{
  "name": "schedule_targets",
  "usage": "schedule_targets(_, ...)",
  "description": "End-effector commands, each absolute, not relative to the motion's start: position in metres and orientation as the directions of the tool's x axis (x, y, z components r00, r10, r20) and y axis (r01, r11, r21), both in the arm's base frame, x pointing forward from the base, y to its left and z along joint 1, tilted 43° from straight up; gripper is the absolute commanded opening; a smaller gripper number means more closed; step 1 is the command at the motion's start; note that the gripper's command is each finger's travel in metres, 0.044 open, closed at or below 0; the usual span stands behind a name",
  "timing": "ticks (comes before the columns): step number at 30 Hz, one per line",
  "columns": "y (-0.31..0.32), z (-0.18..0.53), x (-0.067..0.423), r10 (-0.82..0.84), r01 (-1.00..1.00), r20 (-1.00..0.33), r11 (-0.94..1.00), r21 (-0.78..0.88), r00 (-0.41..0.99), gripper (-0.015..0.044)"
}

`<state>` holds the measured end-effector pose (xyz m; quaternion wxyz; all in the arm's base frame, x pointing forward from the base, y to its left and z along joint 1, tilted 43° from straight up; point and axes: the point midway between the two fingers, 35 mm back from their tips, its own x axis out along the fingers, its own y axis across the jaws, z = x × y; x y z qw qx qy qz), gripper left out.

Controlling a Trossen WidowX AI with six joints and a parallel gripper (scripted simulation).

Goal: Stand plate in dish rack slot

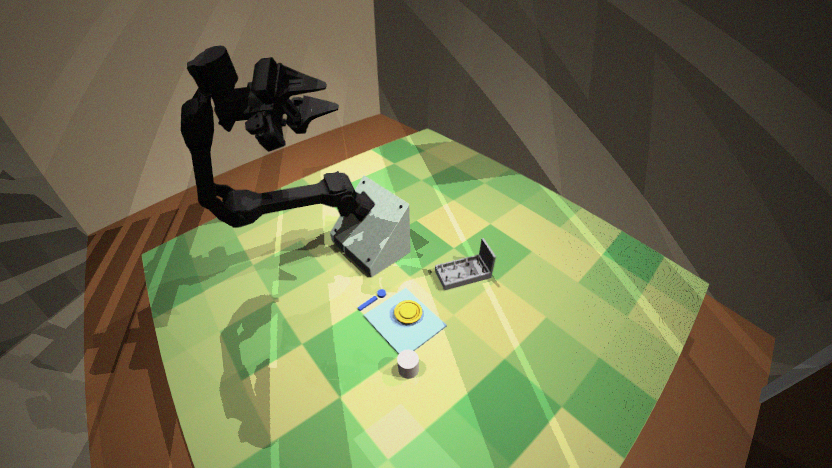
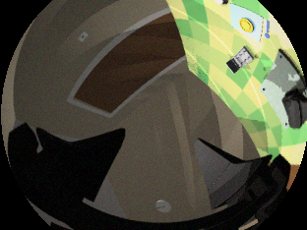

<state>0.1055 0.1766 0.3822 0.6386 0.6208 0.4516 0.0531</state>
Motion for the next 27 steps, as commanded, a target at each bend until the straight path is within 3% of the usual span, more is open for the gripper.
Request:
schedule_targets(1,0.18,0.374,0.12,0.57,0.482,-0.53,0.25,0.84,0.627,0.04)
schedule_targets(15,0.188,0.345,0.156,0.421,0.426,-0.589,0.421,0.801,0.69,0.04)
schedule_targets(27,0.183,0.294,0.212,0.16,0.396,-0.672,0.701,0.593,0.723,0.04)
